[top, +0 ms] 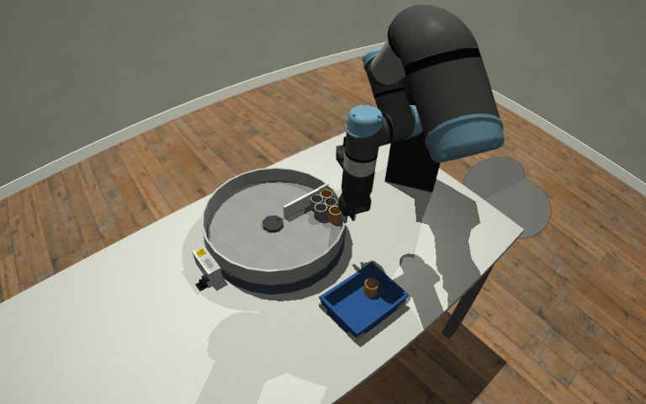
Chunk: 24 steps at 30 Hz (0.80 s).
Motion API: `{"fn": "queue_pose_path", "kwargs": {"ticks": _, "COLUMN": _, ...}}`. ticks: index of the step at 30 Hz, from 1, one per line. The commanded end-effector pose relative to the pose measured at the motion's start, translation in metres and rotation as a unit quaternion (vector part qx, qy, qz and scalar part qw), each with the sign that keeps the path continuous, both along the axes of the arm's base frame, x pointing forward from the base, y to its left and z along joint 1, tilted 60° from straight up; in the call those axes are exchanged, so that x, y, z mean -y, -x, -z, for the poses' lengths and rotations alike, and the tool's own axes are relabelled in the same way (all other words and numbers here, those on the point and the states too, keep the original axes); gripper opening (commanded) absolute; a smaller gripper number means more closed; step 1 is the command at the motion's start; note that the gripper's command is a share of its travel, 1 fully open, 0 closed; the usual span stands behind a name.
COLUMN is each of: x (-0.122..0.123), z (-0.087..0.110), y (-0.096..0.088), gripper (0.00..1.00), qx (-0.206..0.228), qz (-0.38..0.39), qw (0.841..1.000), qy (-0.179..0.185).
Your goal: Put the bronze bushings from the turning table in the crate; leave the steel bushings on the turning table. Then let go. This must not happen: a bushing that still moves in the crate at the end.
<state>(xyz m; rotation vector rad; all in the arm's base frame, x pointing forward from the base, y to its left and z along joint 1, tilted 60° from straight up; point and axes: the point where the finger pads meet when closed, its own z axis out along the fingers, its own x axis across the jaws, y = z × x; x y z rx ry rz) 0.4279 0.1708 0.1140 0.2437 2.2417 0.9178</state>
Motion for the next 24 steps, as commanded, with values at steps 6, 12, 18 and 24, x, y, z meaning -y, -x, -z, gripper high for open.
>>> {"fn": "queue_pose_path", "kwargs": {"ticks": 6, "x": 0.030, "z": -0.037, "y": 0.016, "gripper": 0.45, "qx": 0.003, "qz": -0.004, "qw": 1.000, "qy": 0.003}}
{"fn": "queue_pose_path", "kwargs": {"ticks": 12, "x": 0.031, "z": -0.036, "y": 0.016, "gripper": 0.45, "qx": 0.003, "qz": -0.004, "qw": 1.000, "qy": 0.003}}
{"fn": "queue_pose_path", "kwargs": {"ticks": 18, "x": 0.031, "z": -0.036, "y": 0.016, "gripper": 0.45, "qx": 0.003, "qz": -0.004, "qw": 1.000, "qy": 0.003}}
{"fn": "queue_pose_path", "kwargs": {"ticks": 24, "x": 0.031, "z": -0.036, "y": 0.016, "gripper": 0.45, "qx": 0.003, "qz": -0.004, "qw": 1.000, "qy": 0.003}}
